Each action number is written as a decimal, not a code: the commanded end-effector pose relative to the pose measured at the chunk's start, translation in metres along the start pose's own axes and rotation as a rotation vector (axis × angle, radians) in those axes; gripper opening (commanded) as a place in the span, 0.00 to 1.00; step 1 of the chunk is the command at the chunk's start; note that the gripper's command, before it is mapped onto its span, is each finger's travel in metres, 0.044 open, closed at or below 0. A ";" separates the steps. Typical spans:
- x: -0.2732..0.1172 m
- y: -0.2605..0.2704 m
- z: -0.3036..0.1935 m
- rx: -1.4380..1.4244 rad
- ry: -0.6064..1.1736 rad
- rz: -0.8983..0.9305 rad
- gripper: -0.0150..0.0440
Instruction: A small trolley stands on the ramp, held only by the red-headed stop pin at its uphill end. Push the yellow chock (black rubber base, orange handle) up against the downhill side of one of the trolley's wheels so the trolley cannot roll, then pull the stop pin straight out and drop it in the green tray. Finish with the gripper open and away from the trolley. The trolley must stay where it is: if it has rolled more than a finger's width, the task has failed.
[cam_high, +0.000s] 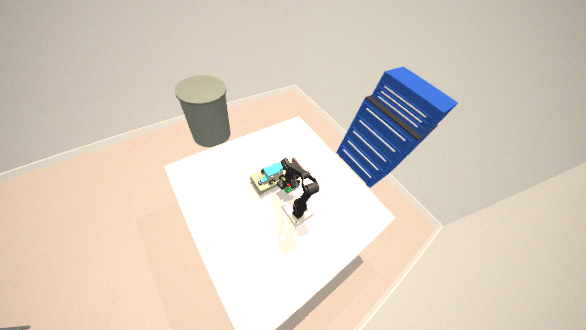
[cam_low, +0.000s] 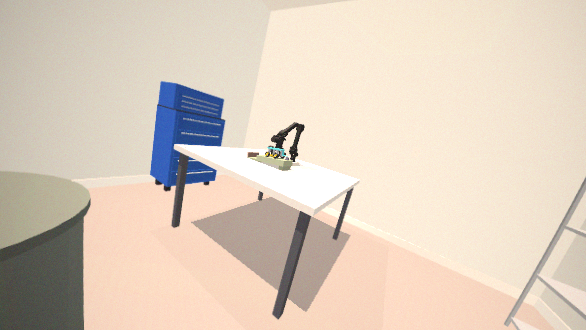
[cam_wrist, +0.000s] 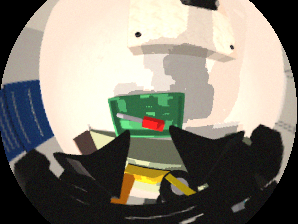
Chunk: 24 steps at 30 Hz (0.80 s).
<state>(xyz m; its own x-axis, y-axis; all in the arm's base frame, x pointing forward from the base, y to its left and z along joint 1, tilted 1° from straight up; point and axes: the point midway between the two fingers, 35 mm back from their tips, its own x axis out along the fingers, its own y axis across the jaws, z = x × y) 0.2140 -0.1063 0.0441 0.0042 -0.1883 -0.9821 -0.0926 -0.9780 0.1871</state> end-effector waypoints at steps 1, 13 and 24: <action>0.000 0.000 0.000 0.000 0.000 0.000 0.83; -0.023 0.002 0.004 0.003 -0.007 0.003 1.00; -0.056 0.006 0.009 0.003 -0.008 0.003 1.00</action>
<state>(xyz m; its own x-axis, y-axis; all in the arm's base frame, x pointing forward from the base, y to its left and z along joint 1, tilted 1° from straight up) 0.2043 -0.1002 0.0865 -0.0090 -0.1829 -0.9831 -0.0898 -0.9790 0.1830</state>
